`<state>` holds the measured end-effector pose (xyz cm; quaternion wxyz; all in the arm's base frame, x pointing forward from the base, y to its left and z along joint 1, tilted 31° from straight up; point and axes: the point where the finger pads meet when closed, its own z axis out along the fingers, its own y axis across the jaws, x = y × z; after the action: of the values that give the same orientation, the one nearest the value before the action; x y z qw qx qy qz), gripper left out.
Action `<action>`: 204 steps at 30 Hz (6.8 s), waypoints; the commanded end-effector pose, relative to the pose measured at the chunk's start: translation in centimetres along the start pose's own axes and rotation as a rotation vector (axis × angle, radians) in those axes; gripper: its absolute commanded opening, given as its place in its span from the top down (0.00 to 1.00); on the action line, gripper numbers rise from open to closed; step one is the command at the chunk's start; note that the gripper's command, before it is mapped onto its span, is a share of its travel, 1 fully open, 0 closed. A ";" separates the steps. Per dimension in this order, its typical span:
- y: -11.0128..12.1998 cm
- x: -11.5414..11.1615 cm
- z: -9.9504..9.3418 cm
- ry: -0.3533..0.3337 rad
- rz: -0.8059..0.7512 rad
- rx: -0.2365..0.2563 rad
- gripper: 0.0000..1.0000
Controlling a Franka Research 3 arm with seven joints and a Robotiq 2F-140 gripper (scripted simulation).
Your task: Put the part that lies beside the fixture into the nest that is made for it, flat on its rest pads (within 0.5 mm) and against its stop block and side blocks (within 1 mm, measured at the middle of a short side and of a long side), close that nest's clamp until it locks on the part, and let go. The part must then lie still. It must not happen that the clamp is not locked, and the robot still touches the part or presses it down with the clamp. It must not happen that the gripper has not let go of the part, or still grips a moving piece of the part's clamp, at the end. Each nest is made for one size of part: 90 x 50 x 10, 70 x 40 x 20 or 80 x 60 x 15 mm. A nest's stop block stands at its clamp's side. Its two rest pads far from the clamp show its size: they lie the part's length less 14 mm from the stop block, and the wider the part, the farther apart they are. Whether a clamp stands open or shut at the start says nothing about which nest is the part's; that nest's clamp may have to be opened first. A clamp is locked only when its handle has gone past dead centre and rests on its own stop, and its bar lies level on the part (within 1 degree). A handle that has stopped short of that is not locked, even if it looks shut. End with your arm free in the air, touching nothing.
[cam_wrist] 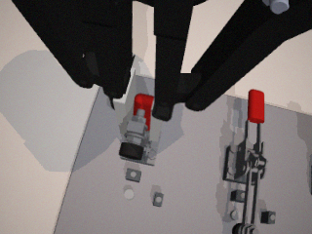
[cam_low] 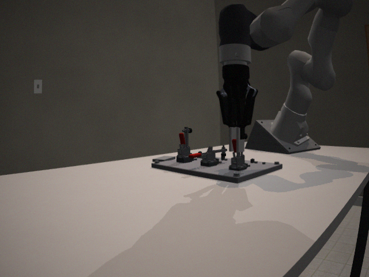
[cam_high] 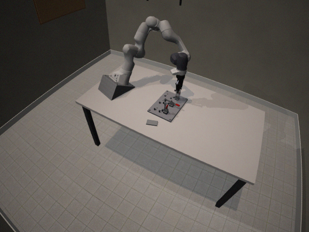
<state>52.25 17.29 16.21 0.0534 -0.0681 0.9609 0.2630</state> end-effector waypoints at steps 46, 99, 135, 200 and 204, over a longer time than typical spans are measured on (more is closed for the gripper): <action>0.1 0.8 -0.8 0.020 -0.005 -0.008 0.72; 0.0 0.6 -10.8 0.020 -0.005 -0.008 0.42; -17.0 2.2 -11.6 0.020 -0.005 -0.008 0.42; -37.7 4.1 -11.5 0.020 -0.101 -0.009 0.42; -37.7 4.1 -11.5 0.020 -0.200 -0.010 0.42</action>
<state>53.45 -21.09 6.69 0.0542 -0.1088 0.9566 0.2649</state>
